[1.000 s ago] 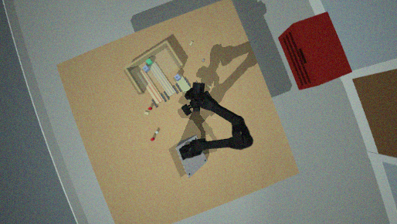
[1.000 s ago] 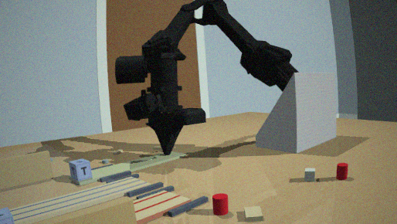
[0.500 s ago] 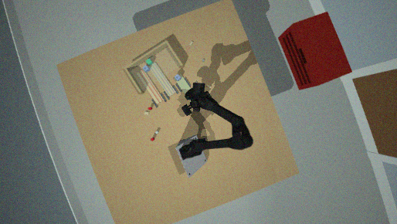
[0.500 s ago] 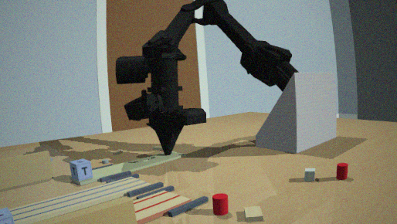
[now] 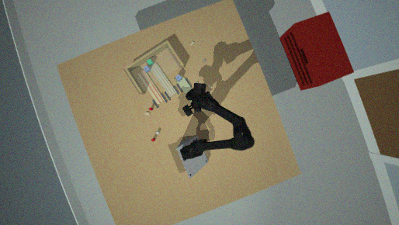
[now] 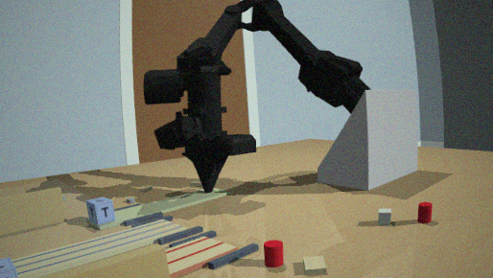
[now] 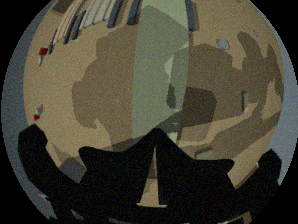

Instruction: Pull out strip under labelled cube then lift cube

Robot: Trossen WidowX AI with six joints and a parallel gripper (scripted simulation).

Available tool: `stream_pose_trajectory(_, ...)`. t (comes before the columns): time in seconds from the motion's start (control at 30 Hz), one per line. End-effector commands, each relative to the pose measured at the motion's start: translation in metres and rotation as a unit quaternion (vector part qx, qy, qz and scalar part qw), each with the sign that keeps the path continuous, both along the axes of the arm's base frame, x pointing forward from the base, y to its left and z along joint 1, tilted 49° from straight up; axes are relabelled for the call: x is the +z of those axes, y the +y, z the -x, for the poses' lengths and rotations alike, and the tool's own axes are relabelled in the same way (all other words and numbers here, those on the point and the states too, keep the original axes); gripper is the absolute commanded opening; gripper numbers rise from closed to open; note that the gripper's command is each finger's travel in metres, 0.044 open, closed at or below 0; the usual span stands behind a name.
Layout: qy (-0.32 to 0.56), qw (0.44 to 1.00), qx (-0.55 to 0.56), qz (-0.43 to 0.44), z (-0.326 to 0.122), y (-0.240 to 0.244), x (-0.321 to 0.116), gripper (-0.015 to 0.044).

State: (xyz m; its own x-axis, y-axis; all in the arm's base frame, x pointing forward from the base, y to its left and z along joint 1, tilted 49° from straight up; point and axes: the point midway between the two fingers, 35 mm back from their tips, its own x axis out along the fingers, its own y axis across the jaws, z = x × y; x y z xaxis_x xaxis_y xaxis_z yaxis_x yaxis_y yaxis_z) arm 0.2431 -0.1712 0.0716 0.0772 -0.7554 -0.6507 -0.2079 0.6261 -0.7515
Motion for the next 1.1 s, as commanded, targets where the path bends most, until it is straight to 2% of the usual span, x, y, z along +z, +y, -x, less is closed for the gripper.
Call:
stream_pose_trajectory(0.0,0.014,1.000,-0.010,-0.001,0.010,-0.004,-0.005,0.0000)
stream_pose_trajectory(0.3,0.014,1.000,-0.010,-0.001,0.010,-0.004,-0.005,0.0000)
stream_pose_trajectory(0.47,0.012,1.000,-0.009,-0.003,0.000,0.027,0.022,0.0000)
stream_pose_trajectory(0.6,0.014,1.000,-0.010,-0.002,0.000,0.032,0.027,0.0000)
stream_pose_trajectory(0.8,0.045,0.999,0.017,0.001,-0.025,0.039,0.023,0.0158)
stream_pose_trajectory(1.07,0.045,0.999,0.018,0.000,-0.056,0.050,0.018,0.0368)
